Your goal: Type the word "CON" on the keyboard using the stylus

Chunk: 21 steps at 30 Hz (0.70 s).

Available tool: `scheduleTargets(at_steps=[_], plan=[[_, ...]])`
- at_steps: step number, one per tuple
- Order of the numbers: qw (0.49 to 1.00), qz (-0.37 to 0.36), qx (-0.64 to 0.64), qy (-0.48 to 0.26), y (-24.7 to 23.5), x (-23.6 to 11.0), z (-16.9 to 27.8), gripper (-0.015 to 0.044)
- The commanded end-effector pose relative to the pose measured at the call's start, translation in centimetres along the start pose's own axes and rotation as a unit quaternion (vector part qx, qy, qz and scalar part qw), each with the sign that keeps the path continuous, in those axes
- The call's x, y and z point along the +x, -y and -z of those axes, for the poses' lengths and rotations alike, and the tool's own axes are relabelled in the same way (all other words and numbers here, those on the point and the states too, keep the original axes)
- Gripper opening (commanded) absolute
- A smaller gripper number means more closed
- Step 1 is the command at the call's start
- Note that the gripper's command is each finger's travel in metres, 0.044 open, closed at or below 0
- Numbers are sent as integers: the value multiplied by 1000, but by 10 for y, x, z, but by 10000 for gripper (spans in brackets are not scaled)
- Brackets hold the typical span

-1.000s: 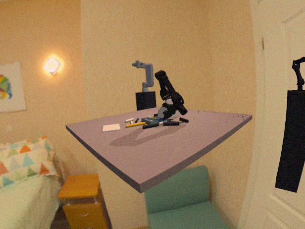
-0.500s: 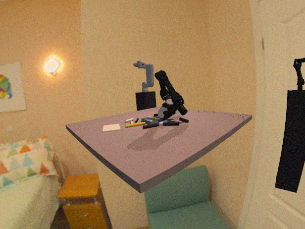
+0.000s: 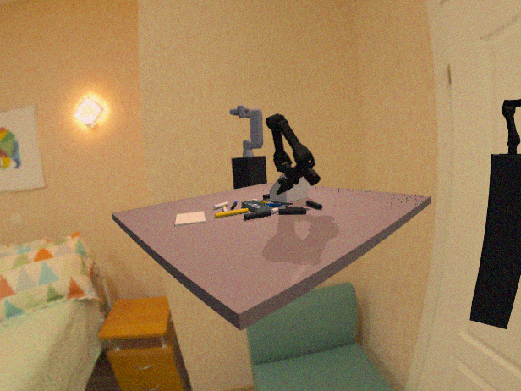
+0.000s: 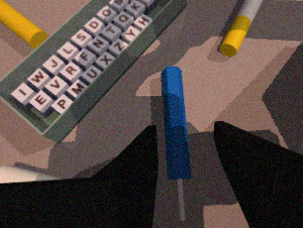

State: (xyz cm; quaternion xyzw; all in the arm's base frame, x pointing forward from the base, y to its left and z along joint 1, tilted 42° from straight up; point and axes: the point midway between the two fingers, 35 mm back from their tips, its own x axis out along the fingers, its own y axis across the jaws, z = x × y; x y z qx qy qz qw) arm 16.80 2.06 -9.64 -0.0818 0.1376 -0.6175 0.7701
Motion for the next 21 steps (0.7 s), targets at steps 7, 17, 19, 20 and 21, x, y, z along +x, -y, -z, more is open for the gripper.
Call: scheduleTargets(at_steps=[7, 17, 19, 20, 21], plan=[[996, 54, 1, -73, -1, 6, 0, 150], [922, 141, -10, -360, -2, 23, -13, 150], [897, 135, -12, -421, -1, 26, -17, 150], [883, 130, -14, -451, -1, 28, -20, 150], [869, 121, -14, -480, -1, 30, -23, 150]])
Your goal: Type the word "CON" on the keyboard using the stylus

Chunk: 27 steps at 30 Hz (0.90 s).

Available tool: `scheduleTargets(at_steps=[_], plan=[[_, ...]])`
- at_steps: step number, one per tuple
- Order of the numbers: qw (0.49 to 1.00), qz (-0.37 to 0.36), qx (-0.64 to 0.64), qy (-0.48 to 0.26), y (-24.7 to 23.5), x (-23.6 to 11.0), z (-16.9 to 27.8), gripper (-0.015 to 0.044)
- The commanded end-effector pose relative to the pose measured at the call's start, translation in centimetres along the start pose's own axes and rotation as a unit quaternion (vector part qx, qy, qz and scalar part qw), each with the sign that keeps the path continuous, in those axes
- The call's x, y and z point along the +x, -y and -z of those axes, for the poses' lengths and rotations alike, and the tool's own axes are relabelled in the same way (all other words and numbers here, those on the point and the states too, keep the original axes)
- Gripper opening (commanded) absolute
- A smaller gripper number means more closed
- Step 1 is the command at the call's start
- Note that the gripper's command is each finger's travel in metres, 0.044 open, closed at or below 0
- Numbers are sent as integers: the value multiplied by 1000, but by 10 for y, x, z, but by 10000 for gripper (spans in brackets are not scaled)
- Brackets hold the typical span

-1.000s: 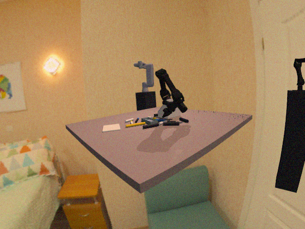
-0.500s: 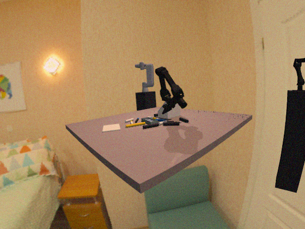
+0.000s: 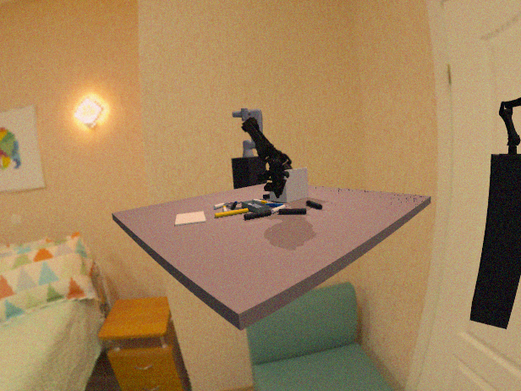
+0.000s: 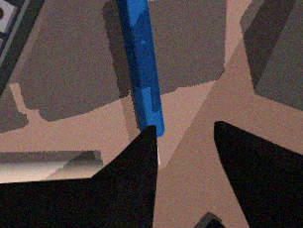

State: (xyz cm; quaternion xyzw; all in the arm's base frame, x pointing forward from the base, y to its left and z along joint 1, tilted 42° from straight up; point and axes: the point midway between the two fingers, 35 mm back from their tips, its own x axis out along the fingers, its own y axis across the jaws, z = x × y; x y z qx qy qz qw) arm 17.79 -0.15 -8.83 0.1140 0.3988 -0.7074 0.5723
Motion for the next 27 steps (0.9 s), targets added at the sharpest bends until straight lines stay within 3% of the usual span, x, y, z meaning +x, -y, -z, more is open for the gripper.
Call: scheduleTargets(at_steps=[1, 7, 27], plan=[[986, -27, -33, -162, 1, -3, -15, 150], [953, -121, -66, -271, 3, -10, -30, 150], [952, -124, -67, -273, 1, -4, -30, 150]])
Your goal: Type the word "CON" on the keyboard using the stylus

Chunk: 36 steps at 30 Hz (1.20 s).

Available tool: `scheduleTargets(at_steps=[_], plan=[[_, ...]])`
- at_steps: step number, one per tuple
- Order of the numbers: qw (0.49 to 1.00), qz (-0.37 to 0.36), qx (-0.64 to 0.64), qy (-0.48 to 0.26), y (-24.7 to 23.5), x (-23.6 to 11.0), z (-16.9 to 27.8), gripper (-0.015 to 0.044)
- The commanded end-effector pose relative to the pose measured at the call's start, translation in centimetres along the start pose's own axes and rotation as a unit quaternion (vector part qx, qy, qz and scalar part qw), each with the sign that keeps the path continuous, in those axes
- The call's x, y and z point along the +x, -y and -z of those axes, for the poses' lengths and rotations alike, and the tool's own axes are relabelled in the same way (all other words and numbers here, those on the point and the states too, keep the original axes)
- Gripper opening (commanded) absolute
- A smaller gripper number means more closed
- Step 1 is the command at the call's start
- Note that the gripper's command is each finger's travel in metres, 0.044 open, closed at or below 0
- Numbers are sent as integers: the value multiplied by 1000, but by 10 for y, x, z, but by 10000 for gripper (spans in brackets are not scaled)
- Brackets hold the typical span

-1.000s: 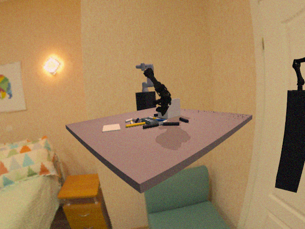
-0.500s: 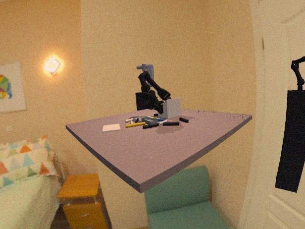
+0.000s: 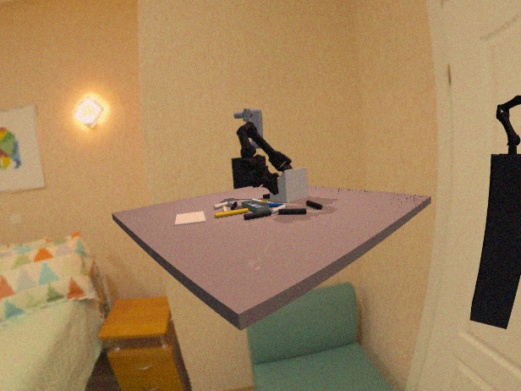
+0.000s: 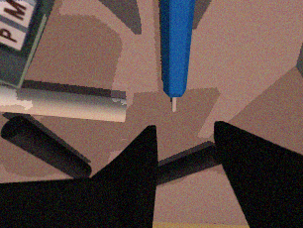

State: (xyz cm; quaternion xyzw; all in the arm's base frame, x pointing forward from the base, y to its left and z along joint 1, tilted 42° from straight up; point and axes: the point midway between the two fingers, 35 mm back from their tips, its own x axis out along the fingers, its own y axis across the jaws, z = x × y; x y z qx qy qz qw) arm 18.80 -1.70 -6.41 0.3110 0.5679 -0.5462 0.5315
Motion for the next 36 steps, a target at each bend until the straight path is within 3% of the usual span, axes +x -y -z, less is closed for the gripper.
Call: scheduleTargets(at_steps=[1, 36], plan=[[1000, -2, -1, -2, 0, 3, -3, 150], [1000, -1, -1, -2, 1, 17, -10, 150]])
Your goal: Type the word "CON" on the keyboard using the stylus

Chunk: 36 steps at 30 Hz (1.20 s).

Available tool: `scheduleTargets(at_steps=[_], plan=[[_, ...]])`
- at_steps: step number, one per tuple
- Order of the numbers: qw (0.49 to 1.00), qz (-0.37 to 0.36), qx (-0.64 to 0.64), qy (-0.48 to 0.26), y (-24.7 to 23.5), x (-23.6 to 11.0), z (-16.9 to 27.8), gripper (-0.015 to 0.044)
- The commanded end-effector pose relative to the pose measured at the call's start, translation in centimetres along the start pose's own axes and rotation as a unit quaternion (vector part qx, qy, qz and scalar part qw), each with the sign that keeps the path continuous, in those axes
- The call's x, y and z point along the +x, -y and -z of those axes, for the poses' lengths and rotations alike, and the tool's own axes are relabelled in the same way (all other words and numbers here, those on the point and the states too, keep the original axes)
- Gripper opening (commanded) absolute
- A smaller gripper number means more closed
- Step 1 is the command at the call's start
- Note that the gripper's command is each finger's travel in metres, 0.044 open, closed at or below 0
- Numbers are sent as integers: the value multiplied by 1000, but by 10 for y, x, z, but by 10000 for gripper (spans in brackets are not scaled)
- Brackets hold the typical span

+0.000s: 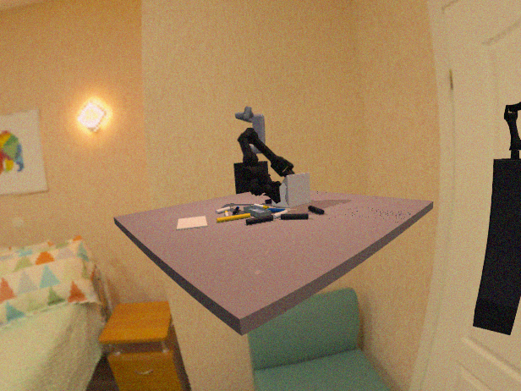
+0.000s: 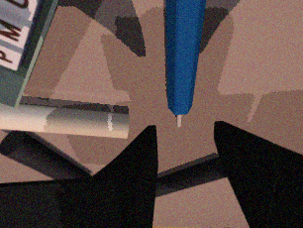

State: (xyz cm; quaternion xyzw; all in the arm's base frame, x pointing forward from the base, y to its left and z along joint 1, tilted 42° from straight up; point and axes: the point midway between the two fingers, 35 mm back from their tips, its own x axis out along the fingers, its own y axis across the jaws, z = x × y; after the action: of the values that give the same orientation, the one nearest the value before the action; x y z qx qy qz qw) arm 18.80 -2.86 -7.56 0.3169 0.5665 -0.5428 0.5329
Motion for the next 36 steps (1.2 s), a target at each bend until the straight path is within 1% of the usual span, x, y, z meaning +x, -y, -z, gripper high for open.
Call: scheduleTargets(at_steps=[1, 36], plan=[[1000, 5, -2, 1, 2, 4, -2, 150], [1000, 5, -2, 1, 2, 17, -10, 150]])
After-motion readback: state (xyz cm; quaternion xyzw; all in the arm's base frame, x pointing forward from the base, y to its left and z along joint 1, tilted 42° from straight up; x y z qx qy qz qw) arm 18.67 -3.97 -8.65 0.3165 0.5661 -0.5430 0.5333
